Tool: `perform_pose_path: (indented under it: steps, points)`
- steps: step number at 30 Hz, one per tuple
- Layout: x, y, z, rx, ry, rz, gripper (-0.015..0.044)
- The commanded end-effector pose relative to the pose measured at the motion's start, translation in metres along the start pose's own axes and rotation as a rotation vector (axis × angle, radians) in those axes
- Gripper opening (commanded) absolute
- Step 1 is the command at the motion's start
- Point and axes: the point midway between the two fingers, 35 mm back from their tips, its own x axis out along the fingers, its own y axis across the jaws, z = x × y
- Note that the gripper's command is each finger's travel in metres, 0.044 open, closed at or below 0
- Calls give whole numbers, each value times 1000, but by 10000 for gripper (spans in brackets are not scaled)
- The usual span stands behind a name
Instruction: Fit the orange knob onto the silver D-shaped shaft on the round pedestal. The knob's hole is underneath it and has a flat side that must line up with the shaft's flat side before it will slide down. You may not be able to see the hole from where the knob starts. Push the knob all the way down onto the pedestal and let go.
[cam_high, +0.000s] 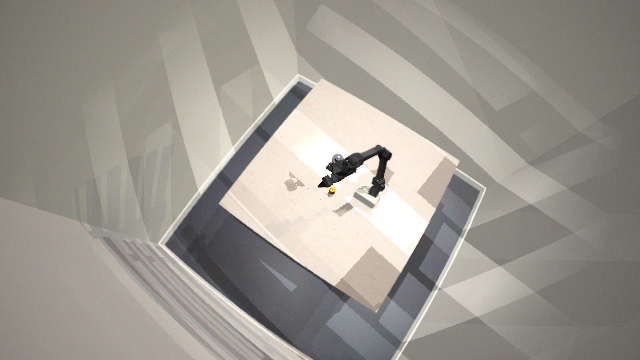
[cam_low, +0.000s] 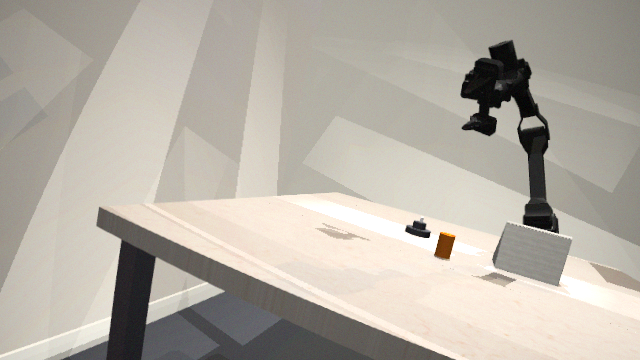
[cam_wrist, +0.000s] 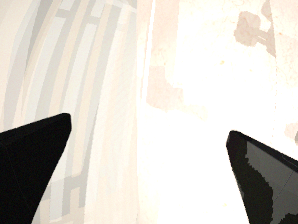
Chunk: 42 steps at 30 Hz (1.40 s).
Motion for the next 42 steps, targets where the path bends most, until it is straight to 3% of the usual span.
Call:
perform_pose_path:
  steps: [1,13,42]
  points:
    - [35,-54,-5,-91,62,-209,440]
    - [79,-217,-25,-355,429,-790,440]
    - [116,-267,-41,-358,434,-798,440]
